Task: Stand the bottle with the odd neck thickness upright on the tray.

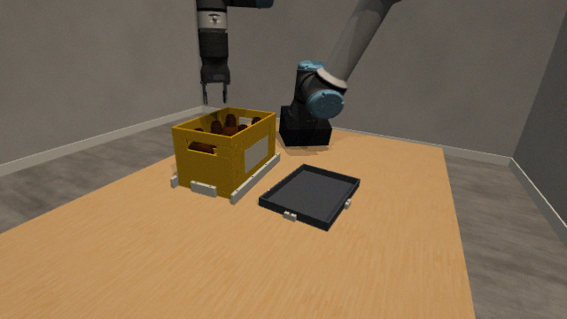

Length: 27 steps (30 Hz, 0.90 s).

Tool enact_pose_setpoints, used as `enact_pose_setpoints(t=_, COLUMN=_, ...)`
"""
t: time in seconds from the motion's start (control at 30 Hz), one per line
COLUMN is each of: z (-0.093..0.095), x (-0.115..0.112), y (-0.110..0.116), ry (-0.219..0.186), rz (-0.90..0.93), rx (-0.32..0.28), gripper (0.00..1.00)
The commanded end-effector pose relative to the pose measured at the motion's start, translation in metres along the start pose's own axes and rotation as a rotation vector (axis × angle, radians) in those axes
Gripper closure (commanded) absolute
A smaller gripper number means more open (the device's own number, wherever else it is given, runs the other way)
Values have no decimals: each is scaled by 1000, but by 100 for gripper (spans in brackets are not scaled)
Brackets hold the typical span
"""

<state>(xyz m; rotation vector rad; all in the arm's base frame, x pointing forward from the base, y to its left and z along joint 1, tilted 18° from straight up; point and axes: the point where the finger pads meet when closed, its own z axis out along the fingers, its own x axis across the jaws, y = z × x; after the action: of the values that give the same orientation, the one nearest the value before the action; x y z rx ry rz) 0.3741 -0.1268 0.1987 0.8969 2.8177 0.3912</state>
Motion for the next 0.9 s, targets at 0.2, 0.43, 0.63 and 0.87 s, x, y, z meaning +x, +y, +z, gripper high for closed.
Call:
enact_pose_setpoints(t=0.2, z=10, x=-1, y=0, ry=-1, rz=0, rx=0, gripper=0)
enact_pose_setpoints(t=0.43, z=20, x=-1, y=0, ry=-1, rz=0, rx=0, gripper=0)
enact_pose_setpoints(t=0.63, z=25, x=-1, y=1, ry=-1, rz=0, rx=0, gripper=0)
enact_pose_setpoints(t=0.87, z=32, x=-2, y=1, ry=-1, rz=0, rx=0, gripper=0)
